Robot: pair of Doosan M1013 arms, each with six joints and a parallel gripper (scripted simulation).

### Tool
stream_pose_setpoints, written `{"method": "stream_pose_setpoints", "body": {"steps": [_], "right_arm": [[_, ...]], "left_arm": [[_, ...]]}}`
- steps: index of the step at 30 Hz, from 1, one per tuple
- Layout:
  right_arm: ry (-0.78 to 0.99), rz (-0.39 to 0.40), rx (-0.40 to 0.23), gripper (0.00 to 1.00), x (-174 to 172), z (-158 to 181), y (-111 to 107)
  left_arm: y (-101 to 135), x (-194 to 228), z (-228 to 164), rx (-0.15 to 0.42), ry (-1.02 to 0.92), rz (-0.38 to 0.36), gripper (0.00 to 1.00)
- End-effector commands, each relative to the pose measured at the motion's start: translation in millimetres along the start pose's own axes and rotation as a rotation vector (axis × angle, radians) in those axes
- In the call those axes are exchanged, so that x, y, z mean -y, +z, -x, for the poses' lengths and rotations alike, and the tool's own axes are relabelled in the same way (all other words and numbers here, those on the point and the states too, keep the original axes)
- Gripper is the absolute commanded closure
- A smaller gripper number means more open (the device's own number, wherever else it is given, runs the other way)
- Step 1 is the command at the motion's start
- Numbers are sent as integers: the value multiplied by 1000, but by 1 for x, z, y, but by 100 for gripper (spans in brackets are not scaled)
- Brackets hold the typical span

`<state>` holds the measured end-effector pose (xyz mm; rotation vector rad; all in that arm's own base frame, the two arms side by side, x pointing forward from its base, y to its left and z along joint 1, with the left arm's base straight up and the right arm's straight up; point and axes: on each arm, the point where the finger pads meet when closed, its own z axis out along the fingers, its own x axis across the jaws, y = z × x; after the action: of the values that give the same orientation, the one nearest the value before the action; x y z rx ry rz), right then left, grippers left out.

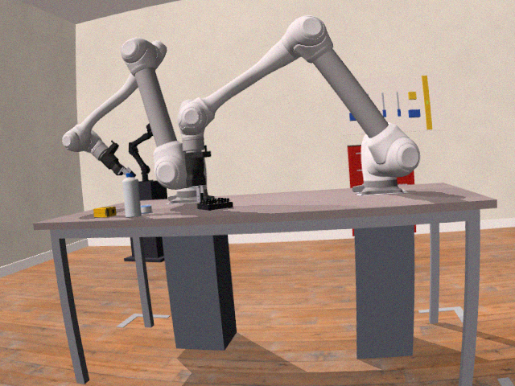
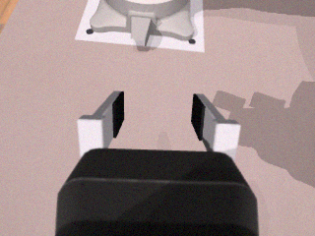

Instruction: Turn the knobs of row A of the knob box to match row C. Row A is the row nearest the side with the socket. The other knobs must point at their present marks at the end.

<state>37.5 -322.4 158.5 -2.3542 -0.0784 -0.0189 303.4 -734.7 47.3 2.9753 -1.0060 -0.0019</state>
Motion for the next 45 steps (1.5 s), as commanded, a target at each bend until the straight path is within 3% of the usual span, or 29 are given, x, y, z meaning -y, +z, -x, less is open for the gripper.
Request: {"method": "stream_pose_setpoints", "body": {"steps": [1,45], "right_arm": [[0,1,0,0,0,0,0],[0,1,0,0,0,0,0]], "left_arm": [[-1,0,-1,-2,-67,0,70],[-1,0,-1,-2,-1020,1,70]]}}
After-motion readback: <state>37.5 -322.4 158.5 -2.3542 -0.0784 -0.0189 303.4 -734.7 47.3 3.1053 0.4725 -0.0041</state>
